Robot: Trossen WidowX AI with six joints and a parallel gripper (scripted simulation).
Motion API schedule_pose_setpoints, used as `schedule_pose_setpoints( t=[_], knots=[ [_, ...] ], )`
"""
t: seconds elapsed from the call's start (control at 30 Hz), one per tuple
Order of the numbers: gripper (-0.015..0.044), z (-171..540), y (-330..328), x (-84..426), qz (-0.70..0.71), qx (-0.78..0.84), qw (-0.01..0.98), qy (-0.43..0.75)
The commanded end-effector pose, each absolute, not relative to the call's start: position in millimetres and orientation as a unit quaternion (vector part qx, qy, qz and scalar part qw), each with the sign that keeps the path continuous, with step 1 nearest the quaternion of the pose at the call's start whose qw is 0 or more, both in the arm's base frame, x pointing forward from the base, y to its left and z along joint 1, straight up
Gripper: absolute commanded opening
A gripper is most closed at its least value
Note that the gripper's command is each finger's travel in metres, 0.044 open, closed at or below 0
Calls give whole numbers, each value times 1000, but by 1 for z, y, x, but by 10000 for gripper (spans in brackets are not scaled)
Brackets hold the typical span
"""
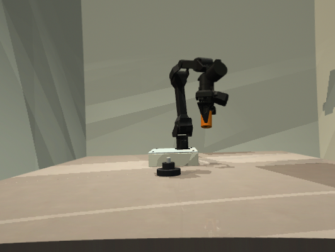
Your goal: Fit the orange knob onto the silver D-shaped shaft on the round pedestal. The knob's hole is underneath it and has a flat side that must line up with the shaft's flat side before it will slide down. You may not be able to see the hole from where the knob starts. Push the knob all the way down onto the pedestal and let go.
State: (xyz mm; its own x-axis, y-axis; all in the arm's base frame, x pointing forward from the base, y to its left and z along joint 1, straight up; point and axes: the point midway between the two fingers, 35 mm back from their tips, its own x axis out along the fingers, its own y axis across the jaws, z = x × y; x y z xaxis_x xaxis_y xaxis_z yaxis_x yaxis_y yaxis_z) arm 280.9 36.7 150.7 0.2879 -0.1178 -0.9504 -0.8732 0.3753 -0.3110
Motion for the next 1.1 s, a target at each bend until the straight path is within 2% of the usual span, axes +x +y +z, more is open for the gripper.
schedule_pose_setpoints(
  t=[0.0, 0.8, 1.07],
  knots=[
    [0, 161, 39, 278, 259, -499, 662, 496],
    [0, 212, 54, 259, 75, -610, 708, 347],
    [0, 213, 54, 258, 67, -613, 710, 340]
  ],
)
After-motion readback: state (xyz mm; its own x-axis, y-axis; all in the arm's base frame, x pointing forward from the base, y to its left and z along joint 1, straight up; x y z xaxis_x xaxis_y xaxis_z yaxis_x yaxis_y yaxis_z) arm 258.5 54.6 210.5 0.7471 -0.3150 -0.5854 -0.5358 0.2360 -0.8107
